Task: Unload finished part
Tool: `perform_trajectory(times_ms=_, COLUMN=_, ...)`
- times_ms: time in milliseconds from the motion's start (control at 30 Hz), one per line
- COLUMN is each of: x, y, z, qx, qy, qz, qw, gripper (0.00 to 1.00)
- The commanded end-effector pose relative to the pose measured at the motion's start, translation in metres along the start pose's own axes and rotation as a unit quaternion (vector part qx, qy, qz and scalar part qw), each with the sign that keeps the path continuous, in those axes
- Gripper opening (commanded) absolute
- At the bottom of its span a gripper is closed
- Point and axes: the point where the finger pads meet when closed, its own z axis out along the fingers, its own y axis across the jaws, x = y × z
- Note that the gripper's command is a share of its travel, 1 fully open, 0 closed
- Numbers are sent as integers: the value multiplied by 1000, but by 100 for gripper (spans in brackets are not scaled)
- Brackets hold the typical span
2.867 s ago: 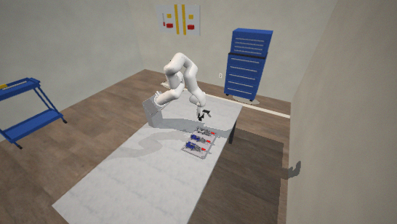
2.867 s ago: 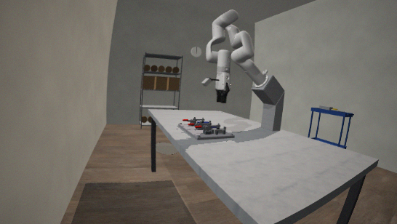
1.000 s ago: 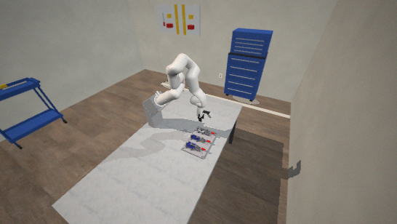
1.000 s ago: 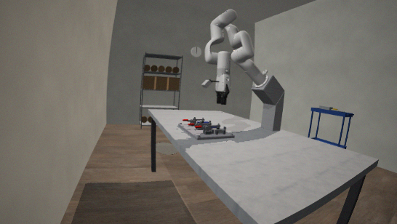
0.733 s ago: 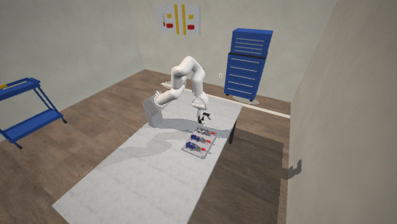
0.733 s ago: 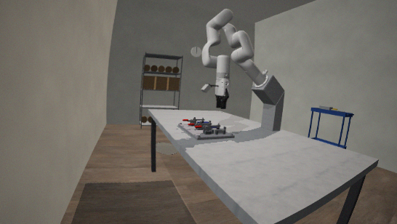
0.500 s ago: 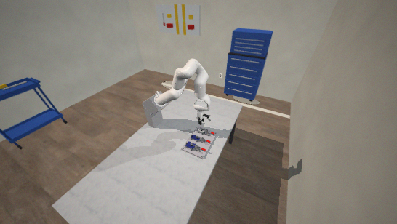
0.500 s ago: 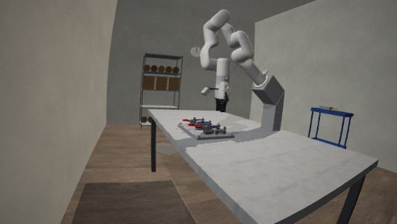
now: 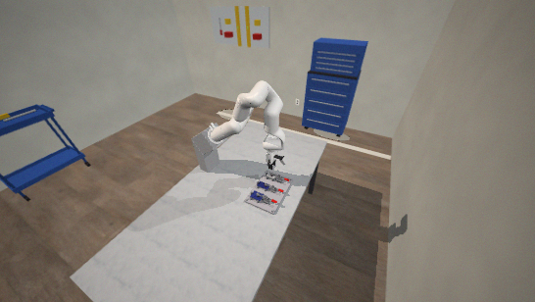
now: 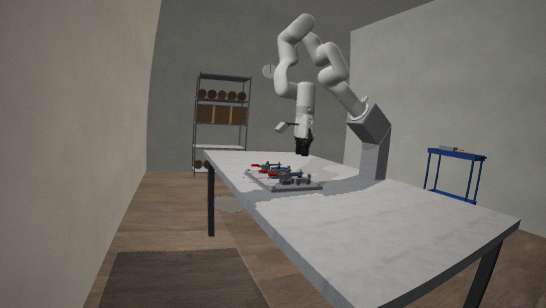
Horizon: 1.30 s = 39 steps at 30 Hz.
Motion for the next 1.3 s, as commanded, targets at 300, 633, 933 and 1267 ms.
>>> perform_trajectory(times_ms=300, x=64, y=0, z=0, qx=0, qy=1, qz=0, qw=1000, gripper=47)
perform_trajectory(times_ms=633, x=109, y=0, z=0, qx=0, qy=1, qz=0, qw=1000, gripper=47)
perform_trajectory(times_ms=933, x=123, y=0, z=0, qx=0, qy=1, qz=0, qw=1000, gripper=47)
perform_trajectory(times_ms=1267, x=123, y=0, z=5, qx=0, qy=1, qz=0, qw=1000, gripper=47)
